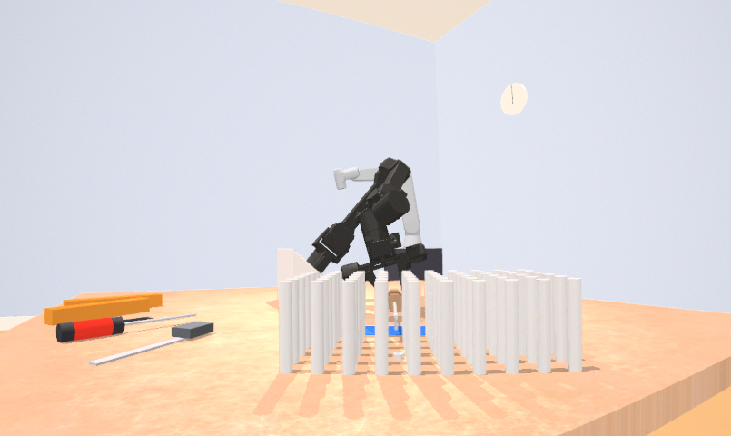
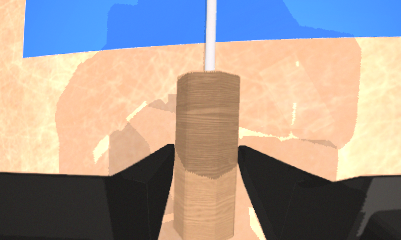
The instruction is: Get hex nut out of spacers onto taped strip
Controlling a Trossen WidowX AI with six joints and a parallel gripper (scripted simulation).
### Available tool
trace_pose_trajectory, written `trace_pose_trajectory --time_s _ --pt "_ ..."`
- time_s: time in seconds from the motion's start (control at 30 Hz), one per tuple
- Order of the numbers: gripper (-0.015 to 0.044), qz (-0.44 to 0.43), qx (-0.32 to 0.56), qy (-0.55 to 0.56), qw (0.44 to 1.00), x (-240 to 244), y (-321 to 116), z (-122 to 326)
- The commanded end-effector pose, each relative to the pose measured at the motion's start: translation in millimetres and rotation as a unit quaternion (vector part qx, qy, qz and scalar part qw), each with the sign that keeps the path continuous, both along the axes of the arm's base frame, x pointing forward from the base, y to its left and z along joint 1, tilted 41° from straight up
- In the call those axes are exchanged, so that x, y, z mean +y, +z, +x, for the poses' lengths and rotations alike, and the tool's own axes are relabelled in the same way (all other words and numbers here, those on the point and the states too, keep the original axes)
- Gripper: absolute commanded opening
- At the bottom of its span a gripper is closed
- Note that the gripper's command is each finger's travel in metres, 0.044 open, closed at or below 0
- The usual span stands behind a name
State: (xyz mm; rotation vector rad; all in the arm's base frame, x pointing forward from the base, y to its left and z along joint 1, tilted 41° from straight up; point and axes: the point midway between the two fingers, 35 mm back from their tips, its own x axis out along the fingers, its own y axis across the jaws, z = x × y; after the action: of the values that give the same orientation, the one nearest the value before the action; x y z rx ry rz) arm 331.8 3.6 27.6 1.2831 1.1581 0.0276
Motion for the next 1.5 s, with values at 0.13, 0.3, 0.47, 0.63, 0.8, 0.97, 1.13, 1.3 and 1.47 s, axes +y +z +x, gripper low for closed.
trace_pose_trajectory --time_s 0.13,0.3,0.47,0.63,0.8,0.97,1.13,1.3,1.47 --pt "0.0000 -0.001 -0.004 0.001 1.000 -3.2 -0.7 5.0" --pt "0.0000 -0.001 -0.004 0.001 1.000 -4.8 -1.7 7.4" --pt "0.0000 -0.001 -0.004 0.001 1.000 -6.5 -2.7 9.8" --pt "0.0000 -0.001 -0.004 0.001 1.000 -8.1 -3.8 12.2" --pt "0.0000 -0.001 -0.004 0.001 1.000 -9.7 -4.8 14.6" --pt "0.0000 -0.001 -0.004 0.001 1.000 -11.4 -5.8 17.0" --pt "0.0000 -0.001 -0.004 0.001 1.000 -13.0 -6.9 19.4" --pt "0.0000 -0.001 -0.004 0.001 1.000 -14.7 -7.9 21.9" --pt "0.0000 -0.001 -0.004 0.001 1.000 -16.4 -8.9 24.4"
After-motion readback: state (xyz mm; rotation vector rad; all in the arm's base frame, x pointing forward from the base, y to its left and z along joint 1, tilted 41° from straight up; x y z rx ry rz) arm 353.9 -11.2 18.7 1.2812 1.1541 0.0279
